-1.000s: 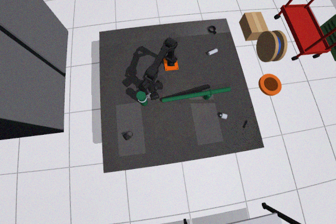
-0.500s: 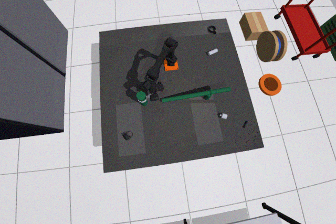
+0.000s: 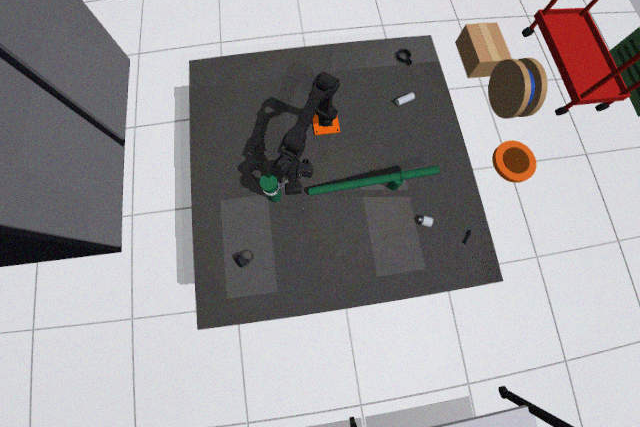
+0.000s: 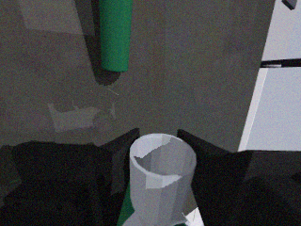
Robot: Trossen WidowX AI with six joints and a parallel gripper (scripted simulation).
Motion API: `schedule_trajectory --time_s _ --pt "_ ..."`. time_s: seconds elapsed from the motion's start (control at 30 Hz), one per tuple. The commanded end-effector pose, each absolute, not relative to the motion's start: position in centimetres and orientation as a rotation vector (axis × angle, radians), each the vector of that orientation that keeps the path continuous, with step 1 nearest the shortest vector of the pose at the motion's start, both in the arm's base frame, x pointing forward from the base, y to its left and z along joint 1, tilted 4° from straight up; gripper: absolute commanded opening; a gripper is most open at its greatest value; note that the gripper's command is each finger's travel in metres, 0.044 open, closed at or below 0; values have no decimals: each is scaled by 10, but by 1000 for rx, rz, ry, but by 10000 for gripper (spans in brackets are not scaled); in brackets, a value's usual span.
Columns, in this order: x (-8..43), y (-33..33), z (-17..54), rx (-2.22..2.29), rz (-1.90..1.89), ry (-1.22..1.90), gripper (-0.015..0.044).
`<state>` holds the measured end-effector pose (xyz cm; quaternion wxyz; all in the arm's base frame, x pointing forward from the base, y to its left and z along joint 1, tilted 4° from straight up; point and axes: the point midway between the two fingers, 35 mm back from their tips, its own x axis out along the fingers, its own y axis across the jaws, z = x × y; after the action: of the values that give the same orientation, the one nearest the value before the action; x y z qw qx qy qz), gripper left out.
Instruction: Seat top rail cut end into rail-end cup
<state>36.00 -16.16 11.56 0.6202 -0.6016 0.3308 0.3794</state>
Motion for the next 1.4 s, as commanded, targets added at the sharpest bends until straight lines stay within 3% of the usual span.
schedule_trajectory --time_s 0.0,0.77,1.3,1.37 --pt "362 -162 116 -1370 852 780 0" --pt "360 -162 116 -1384 875 759 0" --pt "360 -141 139 -1380 871 763 420" --pt "360 -131 150 -1379 869 764 440"
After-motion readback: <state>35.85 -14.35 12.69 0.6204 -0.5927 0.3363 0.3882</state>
